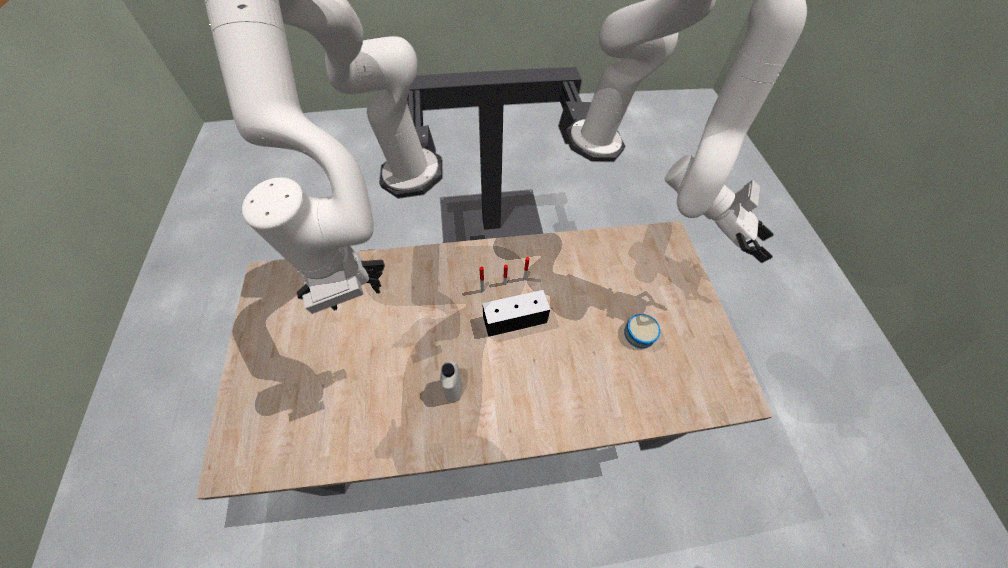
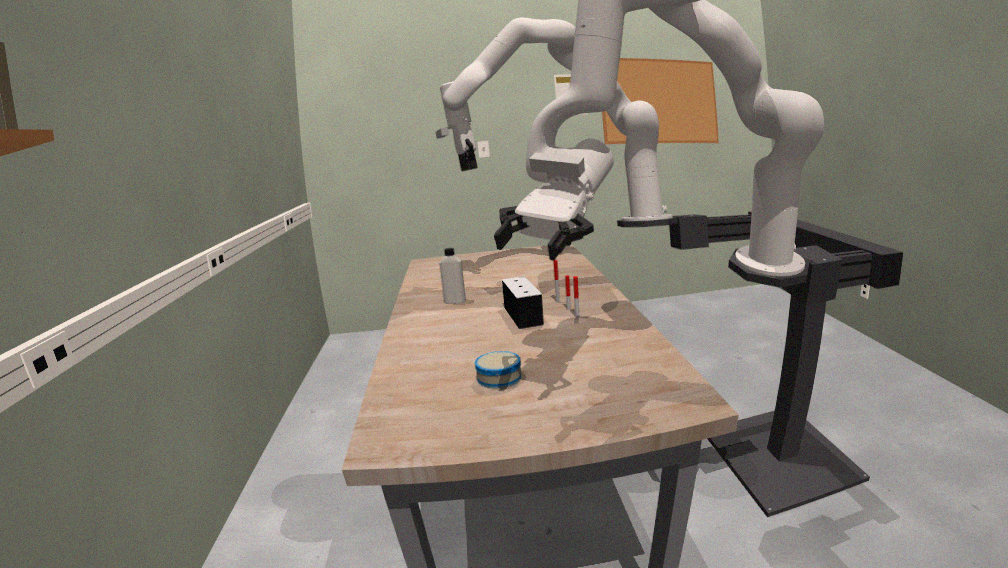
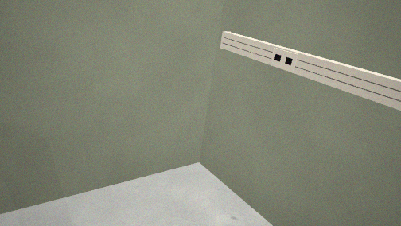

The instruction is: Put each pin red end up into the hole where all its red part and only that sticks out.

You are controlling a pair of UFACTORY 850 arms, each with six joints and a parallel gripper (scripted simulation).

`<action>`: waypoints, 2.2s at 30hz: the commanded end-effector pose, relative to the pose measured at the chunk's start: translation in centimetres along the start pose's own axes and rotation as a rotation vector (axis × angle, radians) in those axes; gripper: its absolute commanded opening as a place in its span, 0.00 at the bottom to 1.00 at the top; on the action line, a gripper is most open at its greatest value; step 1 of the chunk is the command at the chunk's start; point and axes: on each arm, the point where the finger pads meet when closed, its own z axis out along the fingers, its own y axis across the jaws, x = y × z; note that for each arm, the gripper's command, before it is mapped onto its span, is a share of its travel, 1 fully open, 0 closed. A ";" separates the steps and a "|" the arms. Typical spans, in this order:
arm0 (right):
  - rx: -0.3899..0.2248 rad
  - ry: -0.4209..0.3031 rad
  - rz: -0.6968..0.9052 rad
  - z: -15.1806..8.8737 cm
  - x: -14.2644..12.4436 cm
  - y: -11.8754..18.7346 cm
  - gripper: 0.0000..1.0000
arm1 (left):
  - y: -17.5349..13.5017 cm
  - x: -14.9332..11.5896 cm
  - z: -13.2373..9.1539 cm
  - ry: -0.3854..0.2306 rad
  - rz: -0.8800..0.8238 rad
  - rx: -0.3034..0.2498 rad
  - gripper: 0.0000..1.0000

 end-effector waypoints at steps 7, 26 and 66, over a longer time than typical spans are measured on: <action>0.022 0.058 0.147 -0.8 -0.1 -1.2 1.00 | 0.1 0.1 0.0 0.002 -0.001 -0.001 1.00; 0.053 0.112 0.309 -0.9 -0.6 -3.6 1.00 | 0.1 0.1 0.0 0.002 -0.001 -0.001 1.00; 0.053 0.107 0.297 13.0 -8.8 -38.3 1.00 | 0.1 0.1 0.0 0.002 -0.001 -0.001 1.00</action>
